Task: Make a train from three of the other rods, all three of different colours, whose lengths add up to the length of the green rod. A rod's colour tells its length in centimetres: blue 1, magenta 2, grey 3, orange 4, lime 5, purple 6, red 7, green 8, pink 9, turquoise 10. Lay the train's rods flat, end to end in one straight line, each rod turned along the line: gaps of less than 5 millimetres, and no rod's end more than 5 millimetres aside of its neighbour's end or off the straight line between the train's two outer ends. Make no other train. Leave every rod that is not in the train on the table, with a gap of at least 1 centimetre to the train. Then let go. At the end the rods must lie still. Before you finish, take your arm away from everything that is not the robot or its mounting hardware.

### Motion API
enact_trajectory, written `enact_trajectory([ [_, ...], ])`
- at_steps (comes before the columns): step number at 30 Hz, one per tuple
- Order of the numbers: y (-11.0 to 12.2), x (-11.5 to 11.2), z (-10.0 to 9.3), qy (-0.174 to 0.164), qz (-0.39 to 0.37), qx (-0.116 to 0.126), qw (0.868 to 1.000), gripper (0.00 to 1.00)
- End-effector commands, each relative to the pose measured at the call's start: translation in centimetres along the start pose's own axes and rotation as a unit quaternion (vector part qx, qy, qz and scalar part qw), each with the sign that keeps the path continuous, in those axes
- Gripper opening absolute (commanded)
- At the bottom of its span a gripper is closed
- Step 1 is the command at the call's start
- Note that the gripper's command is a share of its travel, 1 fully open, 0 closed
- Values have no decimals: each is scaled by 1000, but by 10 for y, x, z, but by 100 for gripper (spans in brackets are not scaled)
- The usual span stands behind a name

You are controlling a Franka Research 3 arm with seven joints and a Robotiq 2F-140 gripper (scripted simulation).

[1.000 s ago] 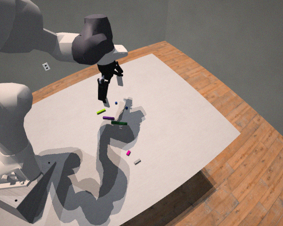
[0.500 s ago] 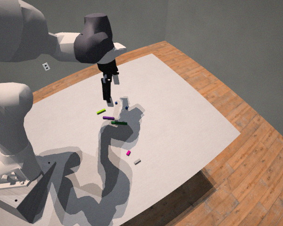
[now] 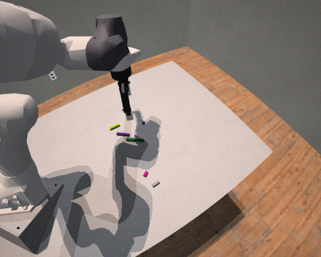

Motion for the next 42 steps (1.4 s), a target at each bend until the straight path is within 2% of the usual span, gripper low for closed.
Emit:
enact_trajectory([
  [1,3,0,1,-6,-83,-4,996,100],
  [14,-1,1,0,-7,-197,-3,980,100],
  [16,-1,1,0,-7,-197,-3,980,100],
  [31,-5,1,-1,-7,-336,-2,942,100],
  [33,-5,1,-1,-7,-336,-2,942,100],
  [34,-6,1,-1,-7,-357,-2,934,100],
  [42,-7,1,-2,-7,-419,-1,908,100],
])
Point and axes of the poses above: the point where the finger pads meet when closed, its own z axis out along the fingers, its own y axis across the jaws, x = y × z, the point moved 8 cm from there along -z, back along the fingers, and after that the axes turned 5 degrees about -z, right-handed, at the moved point
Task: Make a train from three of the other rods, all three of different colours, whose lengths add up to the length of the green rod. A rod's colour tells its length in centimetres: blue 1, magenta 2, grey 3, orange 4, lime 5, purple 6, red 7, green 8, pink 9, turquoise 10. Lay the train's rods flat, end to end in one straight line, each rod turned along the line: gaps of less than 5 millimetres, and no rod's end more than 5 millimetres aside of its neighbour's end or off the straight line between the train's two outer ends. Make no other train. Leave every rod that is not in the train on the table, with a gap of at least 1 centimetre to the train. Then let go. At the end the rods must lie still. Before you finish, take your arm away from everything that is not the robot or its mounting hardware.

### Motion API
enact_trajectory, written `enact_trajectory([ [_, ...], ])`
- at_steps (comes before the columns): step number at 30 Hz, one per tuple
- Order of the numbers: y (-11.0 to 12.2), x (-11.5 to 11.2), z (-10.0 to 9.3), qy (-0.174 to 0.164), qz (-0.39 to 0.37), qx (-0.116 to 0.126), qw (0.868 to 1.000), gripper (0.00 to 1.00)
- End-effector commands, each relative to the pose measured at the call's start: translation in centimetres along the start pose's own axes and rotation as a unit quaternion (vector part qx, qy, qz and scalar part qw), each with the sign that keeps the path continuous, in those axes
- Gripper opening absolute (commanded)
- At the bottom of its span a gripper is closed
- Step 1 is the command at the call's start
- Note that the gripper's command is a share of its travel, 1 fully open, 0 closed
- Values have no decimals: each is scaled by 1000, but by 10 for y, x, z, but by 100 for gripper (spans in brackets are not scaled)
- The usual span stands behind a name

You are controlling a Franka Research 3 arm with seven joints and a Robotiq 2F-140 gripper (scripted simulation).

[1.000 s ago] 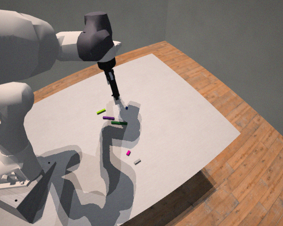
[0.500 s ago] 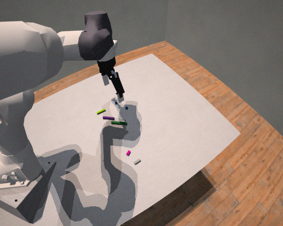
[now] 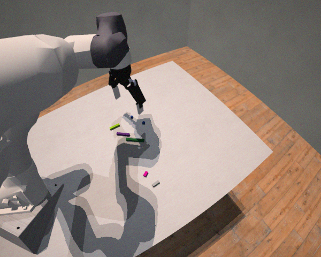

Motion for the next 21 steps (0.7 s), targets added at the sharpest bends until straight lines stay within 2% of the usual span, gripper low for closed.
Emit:
enact_trajectory([
  [1,2,-1,0,-5,-84,0,996,100],
  [8,1,0,0,-5,-125,0,992,100],
  [21,-1,2,0,-5,-244,1,970,100],
])
Point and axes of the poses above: the point where the finger pads meet when closed, its own z axis out along the fingers, its own y axis across the jaws, x = y × z, the point moved 8 cm from there along -z, back along the fingers, and after that the axes turned 5 degrees about -z, right-handed, at the moved point
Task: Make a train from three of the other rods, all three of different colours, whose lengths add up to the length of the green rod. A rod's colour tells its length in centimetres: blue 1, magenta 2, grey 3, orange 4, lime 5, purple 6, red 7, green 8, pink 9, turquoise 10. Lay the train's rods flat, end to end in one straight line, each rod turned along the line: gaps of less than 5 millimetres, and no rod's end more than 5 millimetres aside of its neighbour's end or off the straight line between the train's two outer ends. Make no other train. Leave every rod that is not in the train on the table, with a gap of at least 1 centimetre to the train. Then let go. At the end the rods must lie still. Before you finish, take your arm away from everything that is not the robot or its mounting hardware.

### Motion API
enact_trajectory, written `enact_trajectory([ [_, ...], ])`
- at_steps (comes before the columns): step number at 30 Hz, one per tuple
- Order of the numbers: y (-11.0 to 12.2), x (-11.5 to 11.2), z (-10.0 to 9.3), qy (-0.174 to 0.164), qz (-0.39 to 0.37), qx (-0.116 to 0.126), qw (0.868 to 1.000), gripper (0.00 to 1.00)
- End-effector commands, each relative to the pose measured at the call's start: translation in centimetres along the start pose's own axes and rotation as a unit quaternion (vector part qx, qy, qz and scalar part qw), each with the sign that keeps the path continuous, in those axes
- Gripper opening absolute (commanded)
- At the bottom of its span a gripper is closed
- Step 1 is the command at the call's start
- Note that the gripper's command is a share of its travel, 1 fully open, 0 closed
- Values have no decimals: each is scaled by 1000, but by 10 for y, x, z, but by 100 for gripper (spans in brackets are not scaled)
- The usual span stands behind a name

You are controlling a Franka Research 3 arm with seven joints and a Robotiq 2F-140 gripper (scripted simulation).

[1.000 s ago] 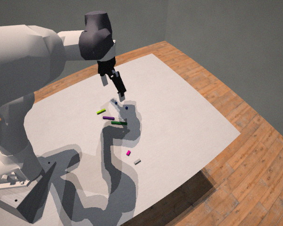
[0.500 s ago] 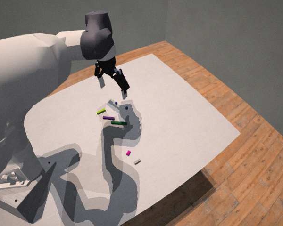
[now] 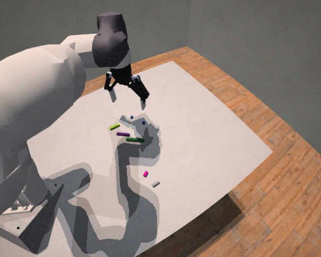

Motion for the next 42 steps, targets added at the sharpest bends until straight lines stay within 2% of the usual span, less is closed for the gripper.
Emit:
enact_trajectory([
  [1,1,0,0,-3,-84,1,996,100],
  [6,1,0,0,-3,-90,1,996,100],
  [7,1,0,0,-3,-90,1,996,15],
  [42,1,0,0,-3,-90,1,996,15],
])
Point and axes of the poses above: the point where the finger pads meet when closed, its own z axis out along the fingers, its own y axis across the jaws, x = y × z, the point moved 8 cm from there along -z, back along the fingers, and after that the axes turned 5 degrees about -z, right-handed, at the moved point
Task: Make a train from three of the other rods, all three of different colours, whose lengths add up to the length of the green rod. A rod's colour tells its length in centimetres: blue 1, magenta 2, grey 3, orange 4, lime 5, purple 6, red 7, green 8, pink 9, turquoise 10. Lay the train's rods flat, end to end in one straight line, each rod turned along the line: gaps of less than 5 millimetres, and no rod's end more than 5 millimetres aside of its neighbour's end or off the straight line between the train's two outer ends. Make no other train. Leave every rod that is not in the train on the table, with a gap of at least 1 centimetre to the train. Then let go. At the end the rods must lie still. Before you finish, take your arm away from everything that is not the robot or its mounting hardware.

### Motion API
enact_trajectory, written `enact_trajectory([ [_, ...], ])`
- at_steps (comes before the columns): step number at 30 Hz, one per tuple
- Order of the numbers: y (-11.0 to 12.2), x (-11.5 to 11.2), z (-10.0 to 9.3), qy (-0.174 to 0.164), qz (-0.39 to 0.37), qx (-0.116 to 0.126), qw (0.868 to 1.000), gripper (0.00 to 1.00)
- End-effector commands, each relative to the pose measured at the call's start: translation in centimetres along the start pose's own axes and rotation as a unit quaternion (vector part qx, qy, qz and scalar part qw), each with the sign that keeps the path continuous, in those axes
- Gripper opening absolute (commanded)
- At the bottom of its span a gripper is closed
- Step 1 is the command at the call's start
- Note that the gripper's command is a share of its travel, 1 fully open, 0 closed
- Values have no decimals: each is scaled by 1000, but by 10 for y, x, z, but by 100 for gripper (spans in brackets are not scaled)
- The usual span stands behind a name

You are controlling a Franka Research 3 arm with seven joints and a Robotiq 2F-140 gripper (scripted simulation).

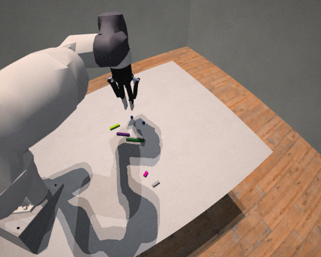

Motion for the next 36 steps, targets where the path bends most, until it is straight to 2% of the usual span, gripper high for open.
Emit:
enact_trajectory([
  [1,0,1,-1,0,-4,-1,1000,15],
  [15,1,0,5,0,-4,0,1000,15],
  [36,1,0,33,0,-4,0,1000,15],
])
Point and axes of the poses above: the point where the finger pads meet when closed, its own z axis out along the fingers, its own y axis across the jaws, x = y × z, the point moved 8 cm from there along -z, back along the fingers, and after that the axes turned 5 degrees about -z, right-handed, at the moved point
